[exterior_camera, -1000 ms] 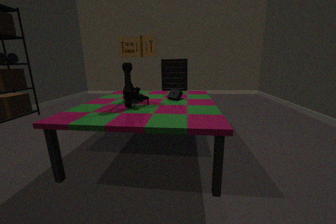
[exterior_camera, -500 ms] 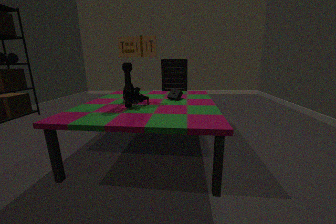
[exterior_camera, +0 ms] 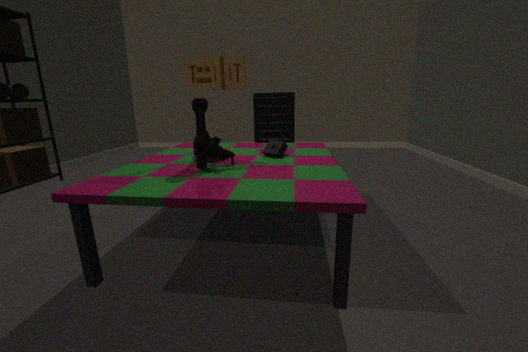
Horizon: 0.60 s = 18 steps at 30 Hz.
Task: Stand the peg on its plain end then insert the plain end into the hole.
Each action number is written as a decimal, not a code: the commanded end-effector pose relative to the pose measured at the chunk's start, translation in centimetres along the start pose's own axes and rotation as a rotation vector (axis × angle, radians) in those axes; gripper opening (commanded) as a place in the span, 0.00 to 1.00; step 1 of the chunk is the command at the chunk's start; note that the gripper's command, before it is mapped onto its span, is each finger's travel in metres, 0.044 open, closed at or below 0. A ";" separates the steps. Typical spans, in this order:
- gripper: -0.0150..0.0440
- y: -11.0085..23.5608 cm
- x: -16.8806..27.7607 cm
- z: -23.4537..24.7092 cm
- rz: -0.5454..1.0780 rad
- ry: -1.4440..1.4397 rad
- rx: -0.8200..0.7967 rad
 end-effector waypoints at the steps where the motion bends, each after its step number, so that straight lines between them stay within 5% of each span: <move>1: 1.00 0.0 0.0 0.0 0.000 0.000 0.000; 9: 1.00 0.2 -0.7 -0.5 0.003 -0.003 0.003; 18: 1.00 2.4 -12.2 -3.8 0.041 -0.047 0.045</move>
Point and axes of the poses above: the point midway between the two fingers, 35 mm back from their tips, its own y axis back along the fingers, its own z axis across the jaws, x = y × z, the point moved 3 cm from there along y, back along the fingers, and after that the axes turned 13 degrees about y, right-handed, at the moved point
